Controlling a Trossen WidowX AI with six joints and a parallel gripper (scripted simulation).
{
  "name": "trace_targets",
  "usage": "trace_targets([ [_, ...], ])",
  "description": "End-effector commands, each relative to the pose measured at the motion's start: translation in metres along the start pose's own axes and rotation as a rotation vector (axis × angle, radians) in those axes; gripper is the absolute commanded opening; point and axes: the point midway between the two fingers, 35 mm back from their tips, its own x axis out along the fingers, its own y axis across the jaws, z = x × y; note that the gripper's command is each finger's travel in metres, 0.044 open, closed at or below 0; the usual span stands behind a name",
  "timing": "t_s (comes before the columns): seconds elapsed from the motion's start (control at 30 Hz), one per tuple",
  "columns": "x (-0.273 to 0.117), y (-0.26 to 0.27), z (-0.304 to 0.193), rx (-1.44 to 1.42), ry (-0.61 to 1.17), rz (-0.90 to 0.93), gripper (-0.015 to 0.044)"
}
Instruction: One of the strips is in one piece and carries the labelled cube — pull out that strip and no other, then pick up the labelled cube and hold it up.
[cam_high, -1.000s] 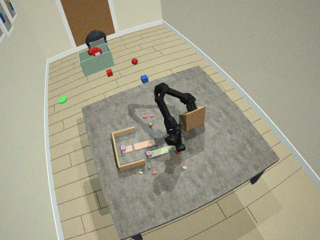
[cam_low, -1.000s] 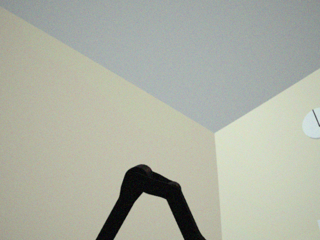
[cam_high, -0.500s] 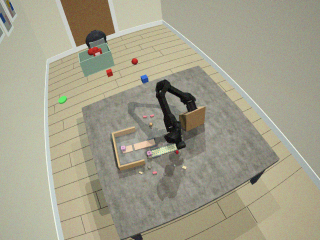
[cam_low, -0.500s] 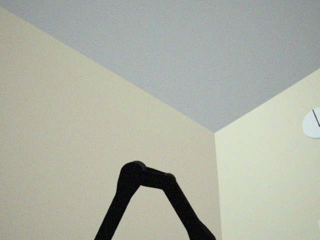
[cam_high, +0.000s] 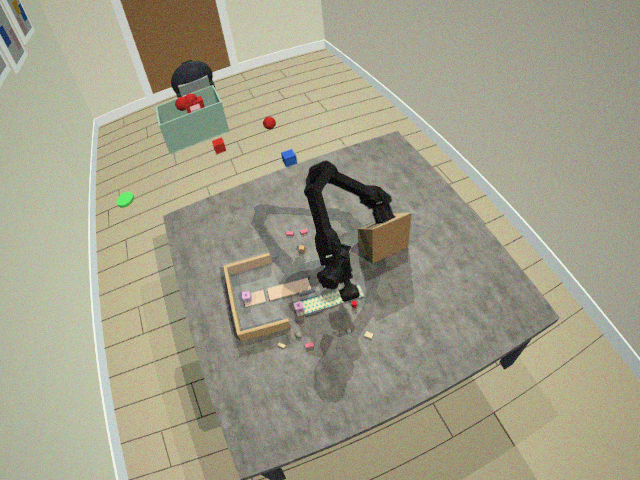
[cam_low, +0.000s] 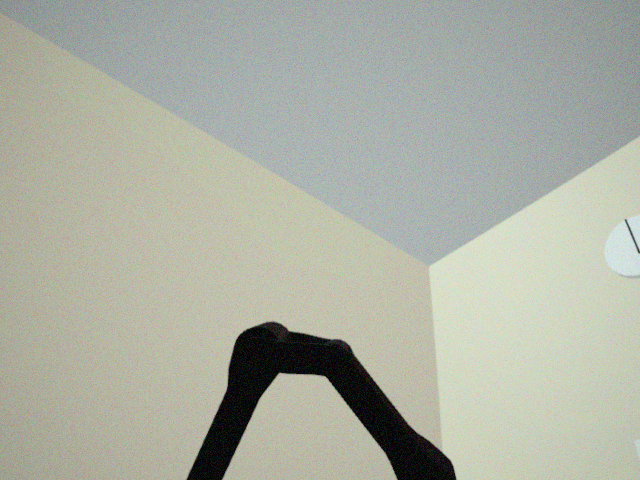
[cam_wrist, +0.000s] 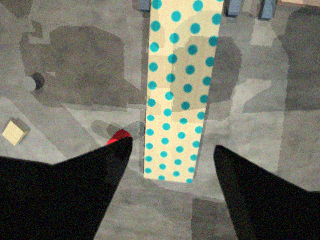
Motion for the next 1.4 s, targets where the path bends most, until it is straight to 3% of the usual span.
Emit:
trace_targets([
  [0.0,-0.002,0.0,0.017,0.0,-0.006,0.0,0.042],
  [0.03,-0.003,0.0,0.021,0.0,-0.006,-0.001,0.044],
  [1.37,-0.017,-0.002,0.138,0.004,-0.01,-0.001,0.044],
])
